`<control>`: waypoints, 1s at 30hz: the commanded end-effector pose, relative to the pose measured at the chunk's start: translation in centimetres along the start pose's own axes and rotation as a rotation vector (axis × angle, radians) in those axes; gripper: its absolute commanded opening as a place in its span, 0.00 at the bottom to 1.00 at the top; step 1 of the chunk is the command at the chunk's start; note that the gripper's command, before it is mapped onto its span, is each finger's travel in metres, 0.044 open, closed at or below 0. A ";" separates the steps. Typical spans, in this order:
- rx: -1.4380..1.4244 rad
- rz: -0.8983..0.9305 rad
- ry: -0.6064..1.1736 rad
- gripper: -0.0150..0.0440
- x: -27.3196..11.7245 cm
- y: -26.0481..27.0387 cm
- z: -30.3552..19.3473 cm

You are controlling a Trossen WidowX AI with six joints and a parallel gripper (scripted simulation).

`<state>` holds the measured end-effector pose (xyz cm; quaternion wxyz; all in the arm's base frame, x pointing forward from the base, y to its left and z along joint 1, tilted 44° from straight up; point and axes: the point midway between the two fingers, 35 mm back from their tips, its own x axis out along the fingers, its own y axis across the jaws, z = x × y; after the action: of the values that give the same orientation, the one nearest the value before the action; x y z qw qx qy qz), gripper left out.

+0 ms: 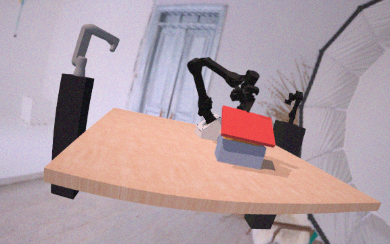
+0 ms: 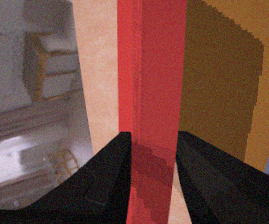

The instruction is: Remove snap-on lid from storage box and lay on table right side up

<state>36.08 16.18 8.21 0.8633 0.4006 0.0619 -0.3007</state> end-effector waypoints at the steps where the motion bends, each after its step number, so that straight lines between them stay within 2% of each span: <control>1: 0.016 0.009 -0.002 0.25 -0.5 0.9 0.1; 17: 0.016 0.009 -0.001 0.25 -1.5 2.0 0.1; 30: 0.014 0.008 -0.002 0.25 -1.5 1.3 2.6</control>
<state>35.47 15.92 10.99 0.8616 0.4054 0.0561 -0.3003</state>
